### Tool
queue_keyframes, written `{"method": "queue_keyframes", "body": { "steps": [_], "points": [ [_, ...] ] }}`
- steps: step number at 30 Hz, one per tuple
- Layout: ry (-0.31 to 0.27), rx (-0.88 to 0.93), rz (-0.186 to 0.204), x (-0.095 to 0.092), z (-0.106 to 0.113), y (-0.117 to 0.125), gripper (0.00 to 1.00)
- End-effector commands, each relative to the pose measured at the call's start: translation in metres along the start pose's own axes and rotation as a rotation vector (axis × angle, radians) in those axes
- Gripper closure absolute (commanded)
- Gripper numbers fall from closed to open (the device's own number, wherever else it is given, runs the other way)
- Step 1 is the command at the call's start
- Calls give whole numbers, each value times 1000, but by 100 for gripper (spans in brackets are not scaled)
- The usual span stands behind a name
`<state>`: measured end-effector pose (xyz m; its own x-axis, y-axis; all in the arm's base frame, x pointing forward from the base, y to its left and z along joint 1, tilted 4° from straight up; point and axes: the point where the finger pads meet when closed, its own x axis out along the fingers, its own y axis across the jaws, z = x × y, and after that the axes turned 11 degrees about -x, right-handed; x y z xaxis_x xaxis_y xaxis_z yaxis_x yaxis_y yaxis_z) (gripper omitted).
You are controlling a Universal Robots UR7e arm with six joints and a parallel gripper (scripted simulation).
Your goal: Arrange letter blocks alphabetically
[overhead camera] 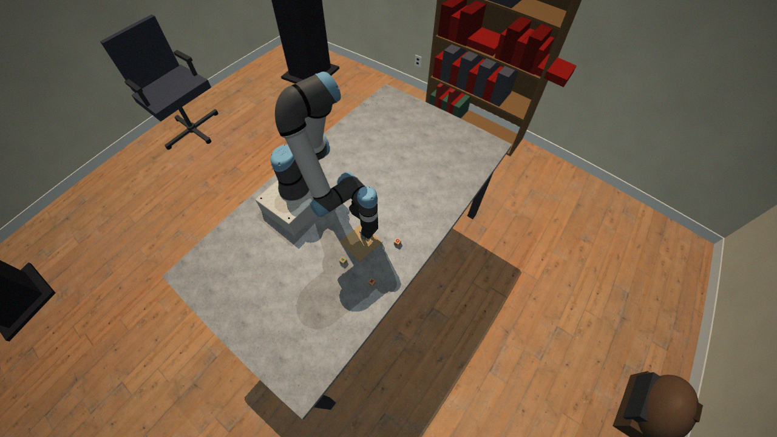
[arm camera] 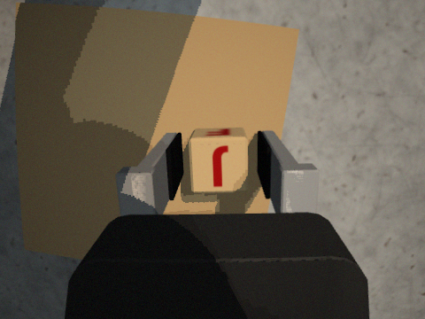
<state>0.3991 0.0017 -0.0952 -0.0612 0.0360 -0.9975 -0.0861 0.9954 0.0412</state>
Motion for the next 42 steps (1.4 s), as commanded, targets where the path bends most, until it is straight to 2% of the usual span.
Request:
{"method": "queue_keyframes", "body": {
  "steps": [1, 11, 13, 20, 25, 26, 42],
  "points": [
    [-5, -2, -2, -11, 2, 0, 21],
    [-6, -1, -2, -60, 2, 0, 21],
    [-6, -1, -2, -60, 2, 0, 21],
    [-6, -1, -2, -87, 2, -1, 21],
    [-6, 0, -2, -91, 2, -1, 21],
    [-6, 0, -2, -91, 2, -1, 0],
    [-1, 0, 0, -89, 0, 0, 0]
  ]
}}
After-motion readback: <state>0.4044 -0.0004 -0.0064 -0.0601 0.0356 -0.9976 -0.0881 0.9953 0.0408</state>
